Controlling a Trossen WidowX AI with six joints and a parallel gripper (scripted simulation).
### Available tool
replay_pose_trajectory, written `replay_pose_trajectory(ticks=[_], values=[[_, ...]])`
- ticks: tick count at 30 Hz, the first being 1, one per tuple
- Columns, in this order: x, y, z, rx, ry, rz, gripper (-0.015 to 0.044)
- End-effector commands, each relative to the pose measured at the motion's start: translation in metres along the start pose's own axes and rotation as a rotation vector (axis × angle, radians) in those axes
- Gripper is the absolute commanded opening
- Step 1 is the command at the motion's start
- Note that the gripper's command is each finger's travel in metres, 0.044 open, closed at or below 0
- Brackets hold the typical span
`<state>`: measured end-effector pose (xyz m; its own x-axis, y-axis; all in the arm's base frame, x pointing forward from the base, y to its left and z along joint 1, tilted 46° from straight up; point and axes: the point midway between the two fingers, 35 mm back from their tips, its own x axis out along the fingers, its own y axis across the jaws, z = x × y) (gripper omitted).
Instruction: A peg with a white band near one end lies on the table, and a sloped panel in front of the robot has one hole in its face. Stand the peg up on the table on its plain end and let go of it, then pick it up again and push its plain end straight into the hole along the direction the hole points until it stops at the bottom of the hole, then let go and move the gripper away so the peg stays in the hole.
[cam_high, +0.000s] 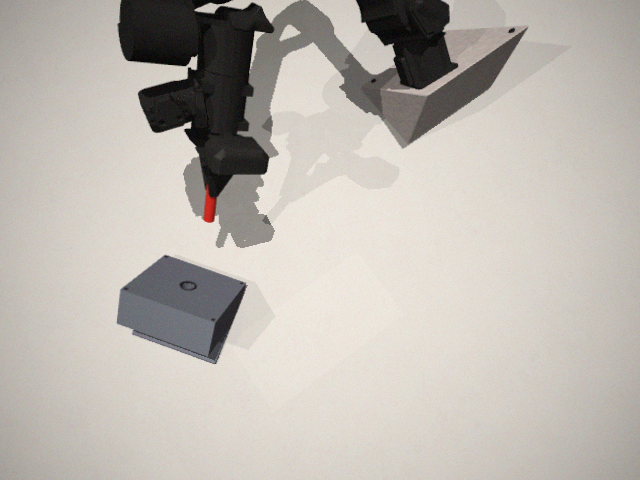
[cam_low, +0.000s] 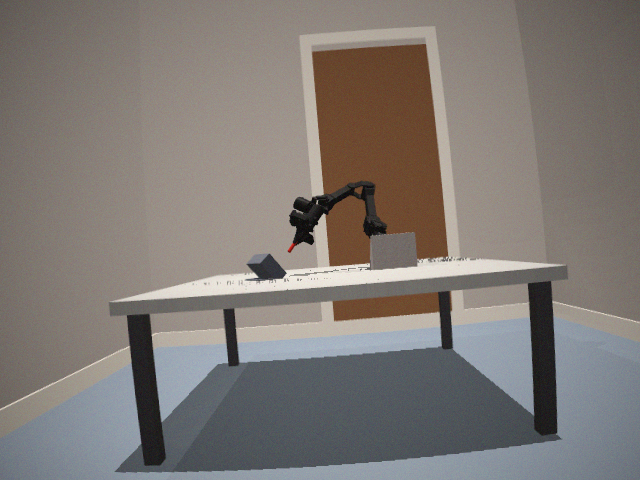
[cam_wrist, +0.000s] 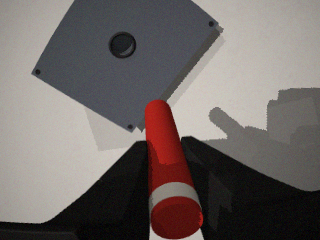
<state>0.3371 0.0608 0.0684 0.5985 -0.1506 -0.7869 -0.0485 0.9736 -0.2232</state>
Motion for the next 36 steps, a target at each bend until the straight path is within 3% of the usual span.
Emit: replay_pose_trajectory(ticks=[1, 36], values=[[0.003, 0.002, 0.001, -0.012, -0.009, 0.012, 0.0], [0.043, 0.012, 0.015, -0.051, -0.063, 0.047, 0.0]])
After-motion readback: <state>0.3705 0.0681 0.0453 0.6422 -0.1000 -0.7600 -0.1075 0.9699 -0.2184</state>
